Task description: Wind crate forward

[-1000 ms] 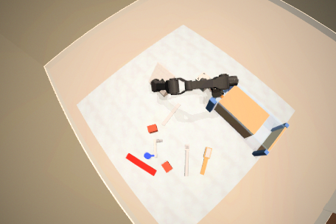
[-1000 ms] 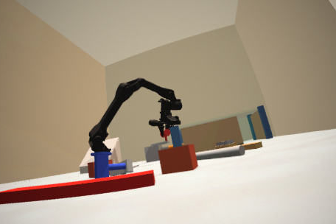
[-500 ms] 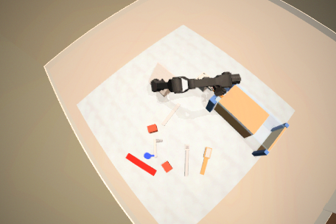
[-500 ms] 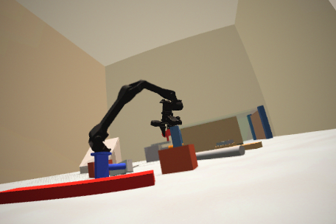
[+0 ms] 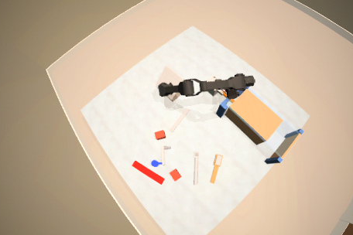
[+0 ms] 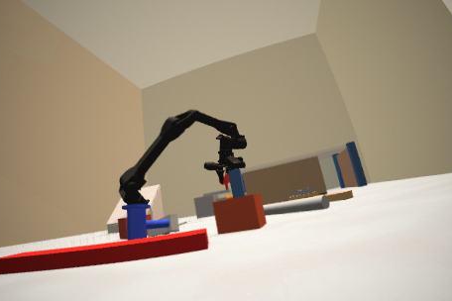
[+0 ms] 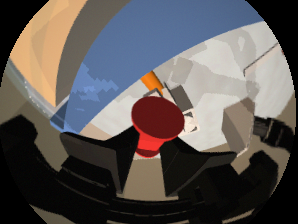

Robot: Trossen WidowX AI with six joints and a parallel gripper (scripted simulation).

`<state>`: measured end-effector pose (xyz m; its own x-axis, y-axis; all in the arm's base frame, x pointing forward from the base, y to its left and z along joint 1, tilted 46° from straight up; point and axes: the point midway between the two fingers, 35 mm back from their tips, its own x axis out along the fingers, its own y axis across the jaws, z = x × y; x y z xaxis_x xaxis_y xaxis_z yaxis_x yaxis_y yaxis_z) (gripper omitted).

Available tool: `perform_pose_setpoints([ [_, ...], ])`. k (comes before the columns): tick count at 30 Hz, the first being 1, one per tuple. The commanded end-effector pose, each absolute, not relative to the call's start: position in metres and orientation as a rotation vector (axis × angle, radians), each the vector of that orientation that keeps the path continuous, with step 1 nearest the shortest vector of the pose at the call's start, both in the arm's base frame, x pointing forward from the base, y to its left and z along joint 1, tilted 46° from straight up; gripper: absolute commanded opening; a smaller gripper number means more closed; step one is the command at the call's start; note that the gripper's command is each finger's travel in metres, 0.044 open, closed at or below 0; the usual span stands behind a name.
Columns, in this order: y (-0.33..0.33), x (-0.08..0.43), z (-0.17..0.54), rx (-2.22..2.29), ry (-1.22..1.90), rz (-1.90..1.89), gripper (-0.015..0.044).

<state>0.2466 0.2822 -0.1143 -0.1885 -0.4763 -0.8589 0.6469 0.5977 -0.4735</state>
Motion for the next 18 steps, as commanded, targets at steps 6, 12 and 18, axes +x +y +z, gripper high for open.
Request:
perform_pose_setpoints([
  [6, 0.295, 0.242, -0.129, 0.174, 1.452, -1.005, 0.0],
  [12, 0.3, 0.24, -0.134, 0.174, 1.452, -1.005, 0.0],
  [18, 0.304, 0.236, -0.139, 0.175, 1.452, -1.005, 0.0],
])
